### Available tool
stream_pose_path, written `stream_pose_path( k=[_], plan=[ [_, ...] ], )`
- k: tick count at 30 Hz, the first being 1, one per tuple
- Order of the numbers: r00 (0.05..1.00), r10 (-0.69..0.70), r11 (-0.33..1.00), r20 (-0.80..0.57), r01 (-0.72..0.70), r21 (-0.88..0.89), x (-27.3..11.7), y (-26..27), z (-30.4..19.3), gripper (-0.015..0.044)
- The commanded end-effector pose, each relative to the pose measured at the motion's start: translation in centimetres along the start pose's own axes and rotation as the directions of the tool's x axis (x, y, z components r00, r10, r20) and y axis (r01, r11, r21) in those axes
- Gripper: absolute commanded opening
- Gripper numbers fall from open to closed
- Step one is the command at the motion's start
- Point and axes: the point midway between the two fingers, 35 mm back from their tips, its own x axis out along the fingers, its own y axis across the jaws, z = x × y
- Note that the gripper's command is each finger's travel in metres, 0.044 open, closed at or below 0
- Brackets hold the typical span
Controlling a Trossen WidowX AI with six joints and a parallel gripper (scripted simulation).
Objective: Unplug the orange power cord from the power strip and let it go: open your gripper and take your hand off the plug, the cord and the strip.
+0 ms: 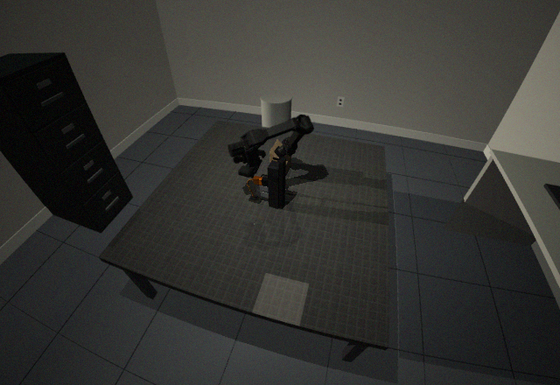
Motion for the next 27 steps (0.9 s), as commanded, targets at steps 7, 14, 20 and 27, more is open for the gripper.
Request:
stream_pose_path(
  k=[7, 14, 20, 27],
  plan=[
    [1.0, -0.001, 1.0, -0.006, 0.001, 0.005, 0.1, -0.2, -1.5, 0.016],
    [1.0, -0.001, 1.0, -0.006, 0.001, 0.005, 0.6, -0.2, -1.6, 0.016],
    [1.0, -0.001, 1.0, -0.006, 0.001, 0.005, 1.3, -0.2, -1.6, 0.016],
    [1.0, -0.003, 1.0, -0.003, 0.003, 0.001, 1.1, -0.2, -1.5, 0.0061]
  ],
)
